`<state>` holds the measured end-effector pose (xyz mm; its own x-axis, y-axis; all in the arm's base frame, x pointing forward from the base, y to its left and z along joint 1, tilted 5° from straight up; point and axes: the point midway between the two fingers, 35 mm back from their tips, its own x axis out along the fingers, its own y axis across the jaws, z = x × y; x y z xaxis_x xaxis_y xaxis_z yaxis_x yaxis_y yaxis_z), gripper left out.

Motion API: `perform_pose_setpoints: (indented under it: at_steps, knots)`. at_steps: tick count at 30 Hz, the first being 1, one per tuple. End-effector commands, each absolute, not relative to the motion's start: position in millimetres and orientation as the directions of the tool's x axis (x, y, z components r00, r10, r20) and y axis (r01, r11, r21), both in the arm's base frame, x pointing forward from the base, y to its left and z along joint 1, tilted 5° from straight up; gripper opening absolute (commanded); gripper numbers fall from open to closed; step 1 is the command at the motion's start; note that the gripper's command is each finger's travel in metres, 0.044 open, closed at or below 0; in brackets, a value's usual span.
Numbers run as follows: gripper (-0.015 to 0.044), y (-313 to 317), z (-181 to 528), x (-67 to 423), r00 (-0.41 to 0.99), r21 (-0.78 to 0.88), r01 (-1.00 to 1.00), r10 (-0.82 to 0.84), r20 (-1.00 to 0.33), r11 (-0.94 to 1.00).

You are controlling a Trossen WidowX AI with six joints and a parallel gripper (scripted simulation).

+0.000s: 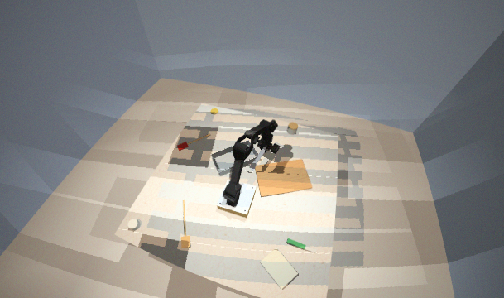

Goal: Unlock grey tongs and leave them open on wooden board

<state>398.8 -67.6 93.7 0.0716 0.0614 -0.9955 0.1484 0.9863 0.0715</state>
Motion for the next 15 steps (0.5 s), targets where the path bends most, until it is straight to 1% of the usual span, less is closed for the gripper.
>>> perform_pose_setpoints:
  at_steps: [1,15]
  knots:
    - [-0.0150,-81,93,395,0.070,0.078,0.212,0.065,-0.995,0.974]
    - [-0.0150,-169,85,363,0.067,0.082,0.591,0.052,-0.996,0.802]
